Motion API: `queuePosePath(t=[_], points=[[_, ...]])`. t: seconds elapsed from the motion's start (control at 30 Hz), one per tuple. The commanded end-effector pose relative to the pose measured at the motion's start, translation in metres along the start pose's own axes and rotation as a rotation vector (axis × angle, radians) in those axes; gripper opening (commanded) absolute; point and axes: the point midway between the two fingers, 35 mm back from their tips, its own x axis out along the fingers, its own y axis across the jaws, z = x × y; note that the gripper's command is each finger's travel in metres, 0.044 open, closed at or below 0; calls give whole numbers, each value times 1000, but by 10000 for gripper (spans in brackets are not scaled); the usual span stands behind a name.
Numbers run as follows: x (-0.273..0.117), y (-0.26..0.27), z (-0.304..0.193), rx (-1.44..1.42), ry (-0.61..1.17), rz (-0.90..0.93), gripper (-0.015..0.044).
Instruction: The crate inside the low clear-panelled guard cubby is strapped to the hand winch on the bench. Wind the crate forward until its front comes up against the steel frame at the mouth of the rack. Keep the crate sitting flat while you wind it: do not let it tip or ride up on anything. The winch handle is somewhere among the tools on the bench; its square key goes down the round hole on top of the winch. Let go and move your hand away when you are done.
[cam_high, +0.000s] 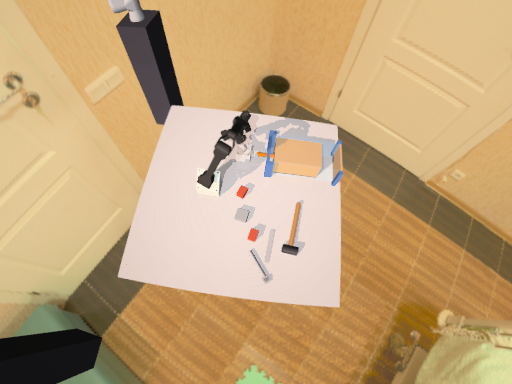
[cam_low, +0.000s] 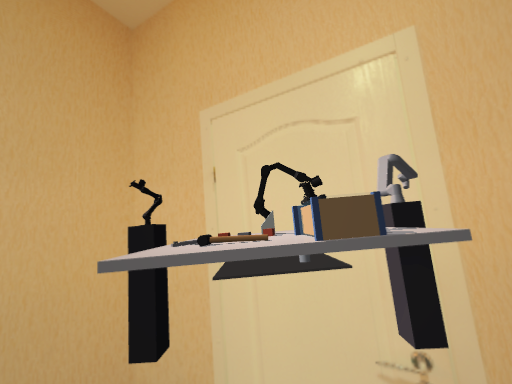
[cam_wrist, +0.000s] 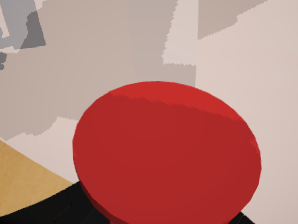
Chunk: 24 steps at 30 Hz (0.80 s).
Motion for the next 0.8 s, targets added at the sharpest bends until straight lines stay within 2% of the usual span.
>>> queuePosePath(t=[0.0,0.77], points=[[0,-15,4,0,-12,-28,0],[-7,-42,18,0,-13,-30,0]])
